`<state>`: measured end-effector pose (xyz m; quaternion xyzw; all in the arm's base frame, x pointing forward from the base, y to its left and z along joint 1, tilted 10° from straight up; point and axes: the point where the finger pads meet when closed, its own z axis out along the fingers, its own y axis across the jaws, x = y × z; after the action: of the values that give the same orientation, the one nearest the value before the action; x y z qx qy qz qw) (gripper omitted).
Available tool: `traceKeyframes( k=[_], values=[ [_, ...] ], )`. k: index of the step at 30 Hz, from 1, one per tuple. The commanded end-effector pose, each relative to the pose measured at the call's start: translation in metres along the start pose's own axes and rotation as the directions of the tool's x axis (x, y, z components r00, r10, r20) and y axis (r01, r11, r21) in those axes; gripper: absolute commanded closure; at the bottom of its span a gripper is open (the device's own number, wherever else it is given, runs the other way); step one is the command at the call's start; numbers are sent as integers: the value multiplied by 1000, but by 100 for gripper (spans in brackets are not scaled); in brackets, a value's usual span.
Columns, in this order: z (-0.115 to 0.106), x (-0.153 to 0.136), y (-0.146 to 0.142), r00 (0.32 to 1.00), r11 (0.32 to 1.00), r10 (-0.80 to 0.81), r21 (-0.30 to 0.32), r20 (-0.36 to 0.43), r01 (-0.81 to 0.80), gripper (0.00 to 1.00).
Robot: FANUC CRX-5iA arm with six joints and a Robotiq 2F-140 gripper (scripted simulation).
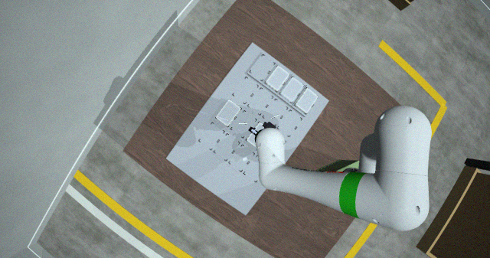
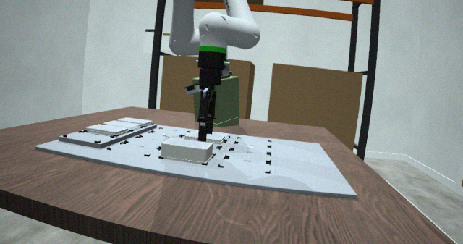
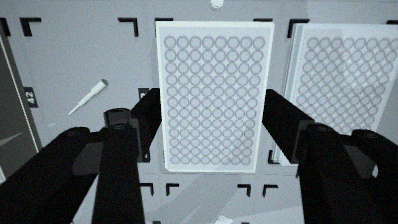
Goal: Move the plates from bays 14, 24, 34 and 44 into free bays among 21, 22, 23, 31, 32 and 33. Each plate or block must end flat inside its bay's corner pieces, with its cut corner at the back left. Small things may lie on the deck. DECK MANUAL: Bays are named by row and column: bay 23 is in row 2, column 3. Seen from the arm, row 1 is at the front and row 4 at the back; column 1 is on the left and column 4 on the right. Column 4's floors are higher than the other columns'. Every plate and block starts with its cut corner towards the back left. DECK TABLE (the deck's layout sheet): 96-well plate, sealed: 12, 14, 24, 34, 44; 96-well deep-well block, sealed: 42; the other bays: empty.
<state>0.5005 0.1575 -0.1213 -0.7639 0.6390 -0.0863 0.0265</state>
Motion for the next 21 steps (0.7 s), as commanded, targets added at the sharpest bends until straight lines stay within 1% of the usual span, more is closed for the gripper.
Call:
traceKeyframes(
  k=[1,21],
  values=[
    [1,0,-1,1000,1000,0,1,0,0,90],
    [5,0,-1,1000,1000,0,1,0,0,90]
  ],
)
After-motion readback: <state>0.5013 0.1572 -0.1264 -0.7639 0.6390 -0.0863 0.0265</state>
